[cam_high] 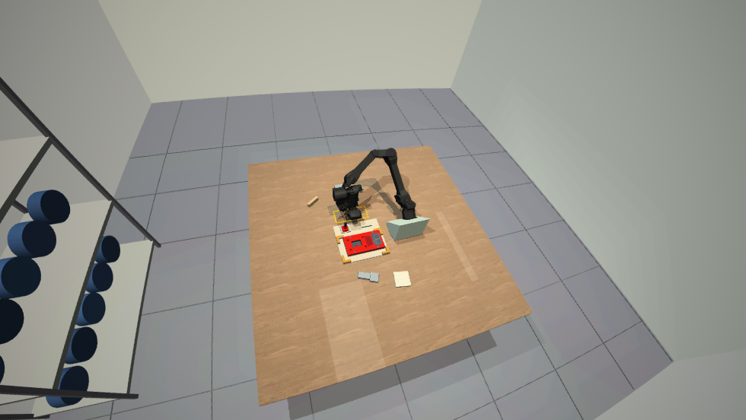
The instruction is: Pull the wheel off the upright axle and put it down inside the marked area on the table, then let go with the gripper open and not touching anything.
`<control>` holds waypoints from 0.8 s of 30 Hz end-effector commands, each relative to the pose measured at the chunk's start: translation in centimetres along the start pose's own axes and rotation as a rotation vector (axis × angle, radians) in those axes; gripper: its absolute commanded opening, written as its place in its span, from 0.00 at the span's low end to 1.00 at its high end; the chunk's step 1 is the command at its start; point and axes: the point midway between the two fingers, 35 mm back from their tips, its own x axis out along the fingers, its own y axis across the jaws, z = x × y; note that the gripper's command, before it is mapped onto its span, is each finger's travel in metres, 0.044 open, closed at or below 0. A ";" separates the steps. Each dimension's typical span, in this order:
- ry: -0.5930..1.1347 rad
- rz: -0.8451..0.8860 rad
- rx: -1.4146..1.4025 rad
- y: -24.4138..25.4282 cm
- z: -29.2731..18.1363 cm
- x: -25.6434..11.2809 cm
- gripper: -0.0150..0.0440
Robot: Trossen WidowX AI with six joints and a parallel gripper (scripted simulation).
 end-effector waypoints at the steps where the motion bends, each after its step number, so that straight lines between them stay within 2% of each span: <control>1: 0.001 0.000 0.001 0.0 0.0 0.0 0.65; 4: 0.001 0.001 0.001 0.0 0.0 -0.4 0.76; 11: -0.001 -0.002 -0.002 0.1 0.1 -5.3 0.76; 15: -0.001 -0.003 -0.002 0.1 0.0 -6.0 0.76; 16: -0.007 -0.004 -0.005 0.2 0.1 -5.2 0.81; 20: -0.008 0.011 -0.007 1.8 -2.3 -7.1 0.99; 24: -0.004 0.014 -0.007 3.2 -5.3 -9.1 1.00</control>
